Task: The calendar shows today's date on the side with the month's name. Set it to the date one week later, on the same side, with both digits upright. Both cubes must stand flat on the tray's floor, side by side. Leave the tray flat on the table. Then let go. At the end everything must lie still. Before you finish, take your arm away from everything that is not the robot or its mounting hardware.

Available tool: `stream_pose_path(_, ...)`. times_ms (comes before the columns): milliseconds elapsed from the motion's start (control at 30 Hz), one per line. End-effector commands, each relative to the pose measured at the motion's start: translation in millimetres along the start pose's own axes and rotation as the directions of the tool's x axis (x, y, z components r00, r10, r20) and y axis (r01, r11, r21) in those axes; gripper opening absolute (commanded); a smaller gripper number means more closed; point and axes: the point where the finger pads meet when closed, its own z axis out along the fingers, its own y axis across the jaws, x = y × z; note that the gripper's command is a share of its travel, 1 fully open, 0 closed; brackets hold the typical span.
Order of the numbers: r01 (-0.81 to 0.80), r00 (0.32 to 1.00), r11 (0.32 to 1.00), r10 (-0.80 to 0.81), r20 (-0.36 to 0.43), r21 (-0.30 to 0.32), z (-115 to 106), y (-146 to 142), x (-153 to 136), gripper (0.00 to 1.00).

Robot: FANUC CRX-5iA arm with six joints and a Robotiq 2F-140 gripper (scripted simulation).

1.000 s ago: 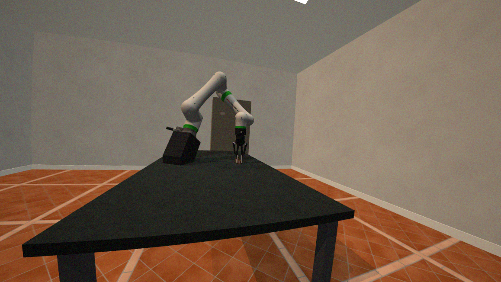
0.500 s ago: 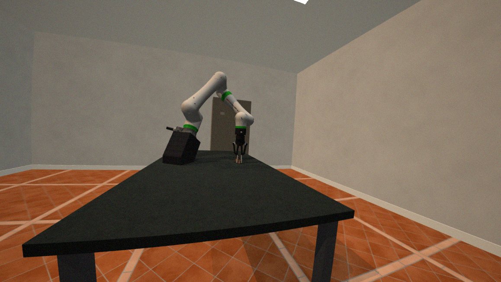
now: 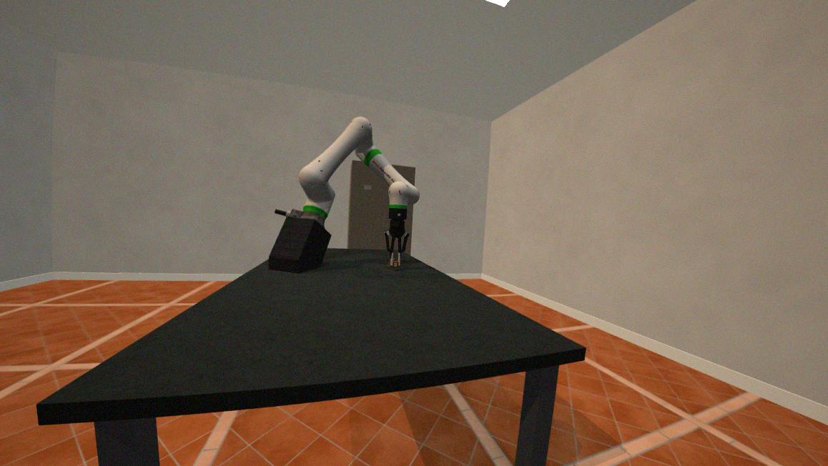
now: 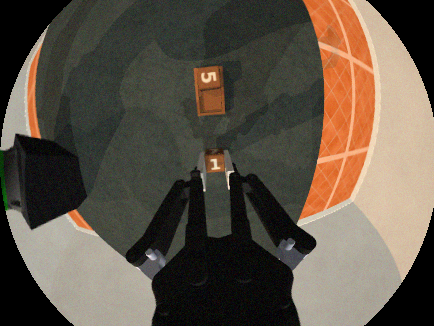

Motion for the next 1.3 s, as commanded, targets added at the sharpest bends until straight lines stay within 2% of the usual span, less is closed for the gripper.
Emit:
stream_pose_path(0,0.0,1.0,1.0,0.0,0.0,0.0,-14,0,0,0.16)
stream_pose_path(233,0.0,1.0,1.0,0.0,0.0,0.0,-65,0,0,0.16)
stream_pose_path(367,0.0,1.0,1.0,0.0,0.0,0.0,-80,0,0,0.16)
stream_pose_path(767,0.0,1.0,1.0,0.0,0.0,0.0,-82,0,1,0.16)
stream_pose_path(833,-0.001,1.0,1.0,0.001,0.002,0.001,-84,2,19,0.16)
stream_pose_path(933,-0.004,1.0,1.0,0.004,0.002,0.0,-90,2,72,0.16)
stream_pose_path(1100,-0.005,1.0,1.0,0.005,0.0,-0.001,-93,1,90,0.16)
stream_pose_path(1267,-0.005,1.0,1.0,0.005,0.0,-0.001,-93,1,91,0.16)
